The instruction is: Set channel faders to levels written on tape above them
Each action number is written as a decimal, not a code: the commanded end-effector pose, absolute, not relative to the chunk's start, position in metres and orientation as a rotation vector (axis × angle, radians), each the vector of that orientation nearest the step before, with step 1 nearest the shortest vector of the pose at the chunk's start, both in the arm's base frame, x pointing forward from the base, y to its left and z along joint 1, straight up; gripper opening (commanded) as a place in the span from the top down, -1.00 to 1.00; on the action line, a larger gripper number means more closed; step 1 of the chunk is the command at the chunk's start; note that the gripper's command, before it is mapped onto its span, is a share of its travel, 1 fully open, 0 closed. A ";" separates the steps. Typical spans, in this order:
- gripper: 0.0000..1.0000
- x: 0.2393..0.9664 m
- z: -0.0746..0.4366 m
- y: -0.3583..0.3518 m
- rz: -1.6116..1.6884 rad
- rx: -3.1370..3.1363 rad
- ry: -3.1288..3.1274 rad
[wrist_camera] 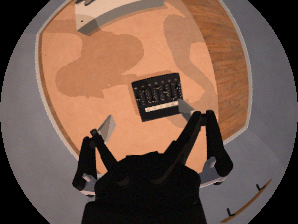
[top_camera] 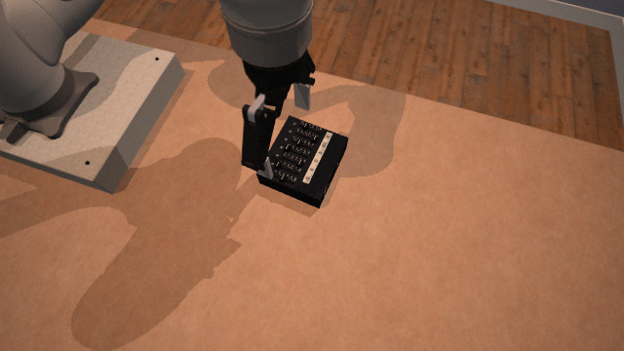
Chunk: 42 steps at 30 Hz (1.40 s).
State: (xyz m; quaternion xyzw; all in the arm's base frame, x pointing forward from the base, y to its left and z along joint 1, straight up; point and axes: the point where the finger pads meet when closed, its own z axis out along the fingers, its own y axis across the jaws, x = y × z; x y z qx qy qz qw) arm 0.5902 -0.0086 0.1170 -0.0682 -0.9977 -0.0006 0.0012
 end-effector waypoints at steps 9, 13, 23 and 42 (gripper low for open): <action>-1.00 0.590 0.124 -0.009 -0.002 -0.214 -3.132; -1.00 0.590 0.124 -0.009 -0.002 -0.214 -3.132; -1.00 0.590 0.124 -0.009 -0.002 -0.214 -3.132; -1.00 0.590 0.124 -0.009 -0.002 -0.214 -3.132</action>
